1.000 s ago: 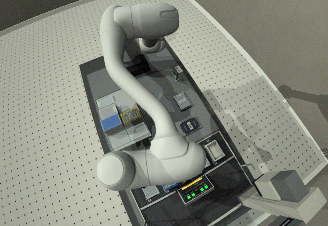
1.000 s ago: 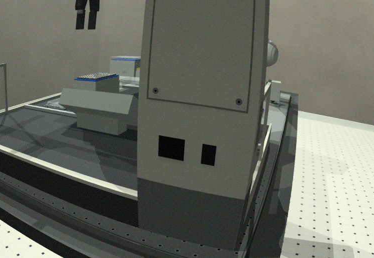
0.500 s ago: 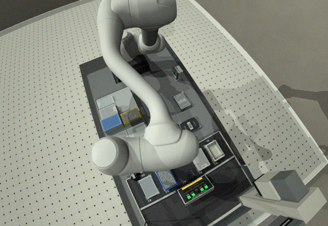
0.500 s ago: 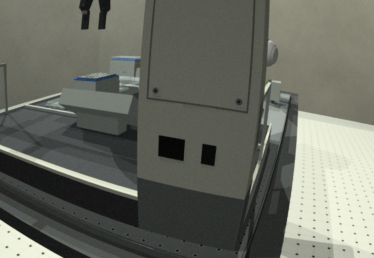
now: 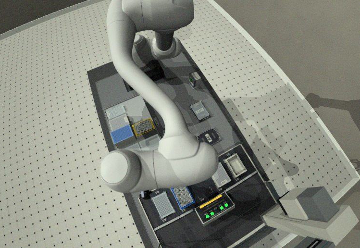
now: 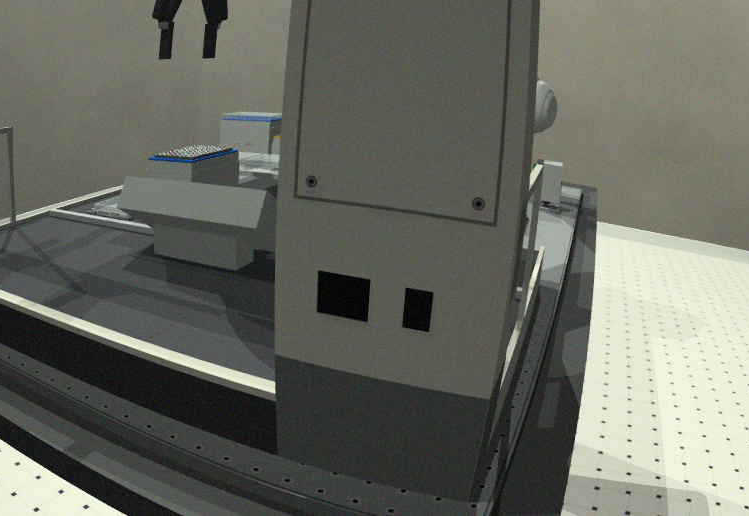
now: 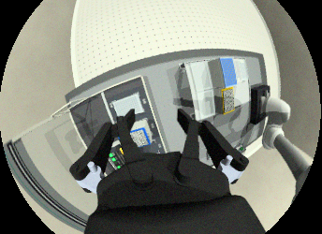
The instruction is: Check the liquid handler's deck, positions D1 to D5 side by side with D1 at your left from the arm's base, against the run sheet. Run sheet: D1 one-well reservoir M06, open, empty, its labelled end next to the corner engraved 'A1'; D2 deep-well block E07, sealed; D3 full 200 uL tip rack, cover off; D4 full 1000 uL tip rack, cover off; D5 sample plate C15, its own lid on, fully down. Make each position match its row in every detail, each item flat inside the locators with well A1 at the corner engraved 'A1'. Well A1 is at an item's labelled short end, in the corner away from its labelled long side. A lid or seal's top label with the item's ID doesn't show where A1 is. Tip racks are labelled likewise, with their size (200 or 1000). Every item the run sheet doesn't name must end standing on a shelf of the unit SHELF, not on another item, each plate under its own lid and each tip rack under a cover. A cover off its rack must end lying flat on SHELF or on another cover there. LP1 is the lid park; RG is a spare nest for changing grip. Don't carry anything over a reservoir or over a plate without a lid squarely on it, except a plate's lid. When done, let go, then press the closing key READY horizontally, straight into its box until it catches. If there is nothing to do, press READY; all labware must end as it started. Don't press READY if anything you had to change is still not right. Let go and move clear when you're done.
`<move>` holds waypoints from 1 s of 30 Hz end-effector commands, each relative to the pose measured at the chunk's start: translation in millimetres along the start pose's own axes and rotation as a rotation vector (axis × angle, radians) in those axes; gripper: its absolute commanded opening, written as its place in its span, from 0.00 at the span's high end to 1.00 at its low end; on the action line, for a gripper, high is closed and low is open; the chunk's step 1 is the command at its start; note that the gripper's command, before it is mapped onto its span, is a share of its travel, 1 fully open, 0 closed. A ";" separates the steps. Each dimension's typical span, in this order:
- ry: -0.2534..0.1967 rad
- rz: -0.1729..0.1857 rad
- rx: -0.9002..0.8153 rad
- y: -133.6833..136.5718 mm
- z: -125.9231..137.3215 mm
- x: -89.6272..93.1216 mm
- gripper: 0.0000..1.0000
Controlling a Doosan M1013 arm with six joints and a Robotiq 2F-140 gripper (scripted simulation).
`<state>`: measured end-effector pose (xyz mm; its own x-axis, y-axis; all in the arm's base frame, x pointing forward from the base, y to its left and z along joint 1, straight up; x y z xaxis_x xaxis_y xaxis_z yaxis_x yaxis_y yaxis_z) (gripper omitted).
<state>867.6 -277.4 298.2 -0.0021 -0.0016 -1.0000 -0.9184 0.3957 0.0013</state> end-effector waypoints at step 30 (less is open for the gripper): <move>-0.001 -0.002 0.557 40.1 -15.2 -1.4 0.34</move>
<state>824.6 -275.6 298.3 -0.0022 -0.0017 -1.0000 -0.6002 0.7998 -0.0001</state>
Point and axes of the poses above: the point where the finger pads meet when closed, its own x axis out along the fingers, its own y axis across the jaws, z = x × y, the point moved 5 cm from there along -x, back along the fingers, and after that the axes turned 6 degrees about x, right-handed, at the moved point
